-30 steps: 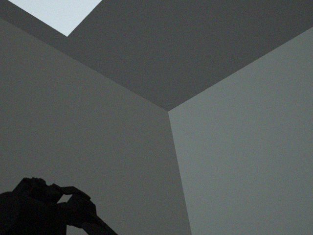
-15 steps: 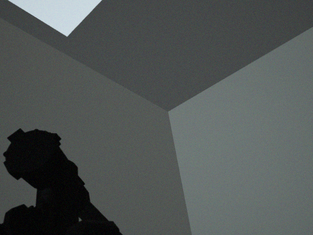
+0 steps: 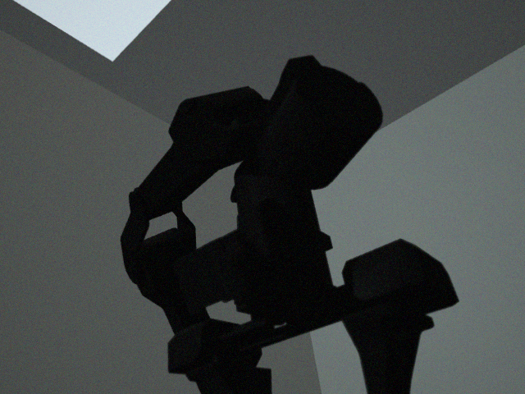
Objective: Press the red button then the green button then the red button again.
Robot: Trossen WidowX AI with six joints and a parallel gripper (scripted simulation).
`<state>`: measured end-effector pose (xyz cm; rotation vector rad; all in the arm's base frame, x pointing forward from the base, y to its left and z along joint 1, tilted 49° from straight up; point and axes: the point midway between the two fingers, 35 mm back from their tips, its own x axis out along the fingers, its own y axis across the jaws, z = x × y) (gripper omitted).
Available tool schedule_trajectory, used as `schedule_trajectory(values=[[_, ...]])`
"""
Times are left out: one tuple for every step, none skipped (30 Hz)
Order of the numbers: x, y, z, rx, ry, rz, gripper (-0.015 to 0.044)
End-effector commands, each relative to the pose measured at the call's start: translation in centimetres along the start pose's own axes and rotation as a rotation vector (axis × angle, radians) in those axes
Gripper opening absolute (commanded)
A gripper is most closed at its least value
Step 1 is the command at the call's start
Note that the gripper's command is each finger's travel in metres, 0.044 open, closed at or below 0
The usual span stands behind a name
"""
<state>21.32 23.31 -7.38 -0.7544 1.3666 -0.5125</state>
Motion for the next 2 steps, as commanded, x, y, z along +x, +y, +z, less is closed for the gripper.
schedule_trajectory(values=[[-0.02, 1.04, -0.15, 0.021, 0.005, -0.002, 0.04], [-0.02, 1.04, -0.15, 0.021, 0.005, -0.002, 0.04]])
